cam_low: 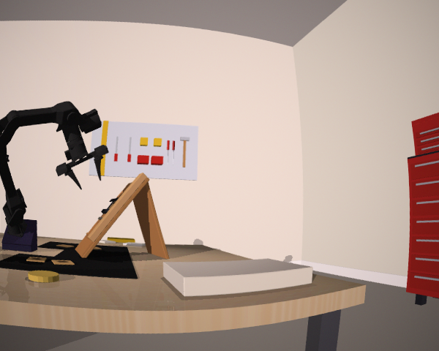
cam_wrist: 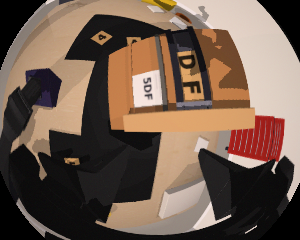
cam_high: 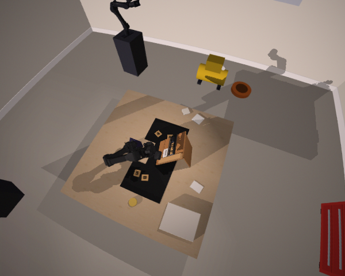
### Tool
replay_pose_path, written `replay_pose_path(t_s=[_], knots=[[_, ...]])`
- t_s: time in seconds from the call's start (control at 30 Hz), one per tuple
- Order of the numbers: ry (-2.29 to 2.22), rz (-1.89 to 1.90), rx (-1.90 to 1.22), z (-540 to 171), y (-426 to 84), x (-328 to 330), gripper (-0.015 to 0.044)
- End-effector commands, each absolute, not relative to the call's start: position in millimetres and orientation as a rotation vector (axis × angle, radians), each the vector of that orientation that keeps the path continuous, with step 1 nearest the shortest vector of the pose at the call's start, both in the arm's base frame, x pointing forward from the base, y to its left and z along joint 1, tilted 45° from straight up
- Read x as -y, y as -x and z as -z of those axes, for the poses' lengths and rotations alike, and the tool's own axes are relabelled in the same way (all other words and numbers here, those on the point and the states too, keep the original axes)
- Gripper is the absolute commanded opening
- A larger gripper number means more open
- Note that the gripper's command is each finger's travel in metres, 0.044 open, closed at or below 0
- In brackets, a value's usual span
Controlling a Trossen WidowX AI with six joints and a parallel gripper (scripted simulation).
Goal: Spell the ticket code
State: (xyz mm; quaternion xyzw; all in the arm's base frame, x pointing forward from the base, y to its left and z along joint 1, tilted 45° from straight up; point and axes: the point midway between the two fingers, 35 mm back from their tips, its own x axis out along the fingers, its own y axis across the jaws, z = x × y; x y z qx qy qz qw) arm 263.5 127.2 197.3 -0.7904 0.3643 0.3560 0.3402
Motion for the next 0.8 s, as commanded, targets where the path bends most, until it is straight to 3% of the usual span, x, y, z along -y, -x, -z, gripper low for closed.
replay_pose_path(t_s=[0.0, 0.4, 0.77], knots=[[2.082, -0.901, -1.054, -195.3, -263.2, -72.0, 0.0340], [2.048, -0.903, -1.537, -173.4, -182.1, 100.3, 0.0340], [2.029, -0.920, -1.602, -169.0, -163.4, 118.1, 0.0340]])
